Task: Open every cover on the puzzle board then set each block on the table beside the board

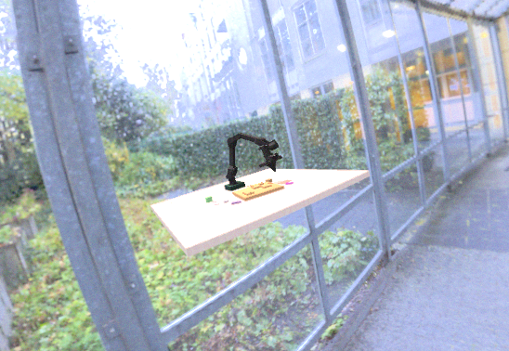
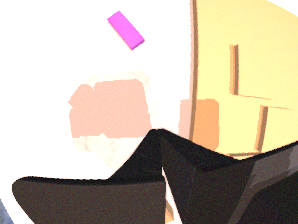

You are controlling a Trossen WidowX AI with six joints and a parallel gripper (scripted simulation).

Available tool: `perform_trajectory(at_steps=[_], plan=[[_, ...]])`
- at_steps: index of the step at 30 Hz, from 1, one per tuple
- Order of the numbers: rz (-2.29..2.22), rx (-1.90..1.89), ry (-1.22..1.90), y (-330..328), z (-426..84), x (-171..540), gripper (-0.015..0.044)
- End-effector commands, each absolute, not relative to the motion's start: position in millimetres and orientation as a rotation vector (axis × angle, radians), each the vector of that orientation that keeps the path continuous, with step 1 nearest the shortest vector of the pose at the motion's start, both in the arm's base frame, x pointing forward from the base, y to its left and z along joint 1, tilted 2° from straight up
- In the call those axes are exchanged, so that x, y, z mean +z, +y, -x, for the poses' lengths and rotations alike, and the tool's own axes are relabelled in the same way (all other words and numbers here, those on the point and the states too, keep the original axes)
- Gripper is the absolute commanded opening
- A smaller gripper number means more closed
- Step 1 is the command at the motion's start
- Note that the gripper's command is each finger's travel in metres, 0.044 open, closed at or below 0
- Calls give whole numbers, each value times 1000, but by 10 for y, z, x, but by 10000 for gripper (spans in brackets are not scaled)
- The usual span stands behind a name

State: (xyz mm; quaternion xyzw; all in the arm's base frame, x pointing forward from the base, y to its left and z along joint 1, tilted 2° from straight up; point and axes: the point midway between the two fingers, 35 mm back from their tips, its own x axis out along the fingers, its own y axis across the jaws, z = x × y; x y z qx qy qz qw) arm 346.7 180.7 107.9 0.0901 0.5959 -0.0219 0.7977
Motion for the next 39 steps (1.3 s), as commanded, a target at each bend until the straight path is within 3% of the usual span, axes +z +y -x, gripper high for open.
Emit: perform_trajectory(at_steps=[1, 19, 39], plan=[[-189, -81, 1323, 1572, -3476, 1029, 0], [-210, -216, 1498, 611, -3365, 912, 0], [-211, -217, 1500, 602, -3362, 911, 0]])
